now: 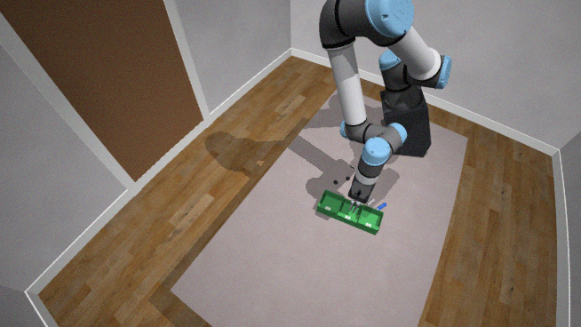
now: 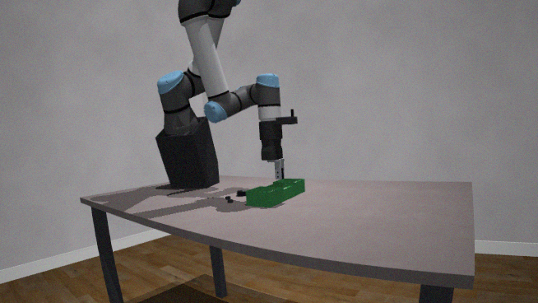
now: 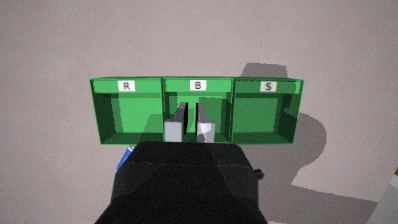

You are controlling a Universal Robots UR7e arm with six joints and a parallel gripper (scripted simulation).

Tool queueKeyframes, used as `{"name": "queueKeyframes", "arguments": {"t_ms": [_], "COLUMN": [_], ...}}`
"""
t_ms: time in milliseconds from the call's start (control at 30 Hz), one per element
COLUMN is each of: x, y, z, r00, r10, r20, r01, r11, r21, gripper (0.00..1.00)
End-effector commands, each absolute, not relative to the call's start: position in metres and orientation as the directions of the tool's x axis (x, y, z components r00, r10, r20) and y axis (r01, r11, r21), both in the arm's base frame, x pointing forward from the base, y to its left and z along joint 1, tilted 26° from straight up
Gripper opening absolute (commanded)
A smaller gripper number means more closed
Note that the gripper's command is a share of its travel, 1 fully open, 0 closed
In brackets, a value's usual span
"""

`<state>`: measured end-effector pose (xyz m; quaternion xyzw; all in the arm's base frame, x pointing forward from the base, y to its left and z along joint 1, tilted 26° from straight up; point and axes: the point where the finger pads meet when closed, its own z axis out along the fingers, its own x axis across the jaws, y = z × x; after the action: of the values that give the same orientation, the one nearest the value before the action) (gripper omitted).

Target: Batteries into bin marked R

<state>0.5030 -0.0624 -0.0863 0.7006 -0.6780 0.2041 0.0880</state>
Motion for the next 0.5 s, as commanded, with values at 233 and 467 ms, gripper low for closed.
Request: {"name": "queueKeyframes", "arguments": {"t_ms": [233,467], "x": [0.508,0.511], "y": [-0.073,-0.081], "z": [-0.111,-0.127], "r00": [-0.003,-0.003], "r10": [-0.914,-0.914], "r20": [0.406,0.406], "r01": [-0.986,-0.986], "r11": [-0.065,-0.065], "r21": [-0.154,-0.154], "gripper": [0.31,0.31]}}
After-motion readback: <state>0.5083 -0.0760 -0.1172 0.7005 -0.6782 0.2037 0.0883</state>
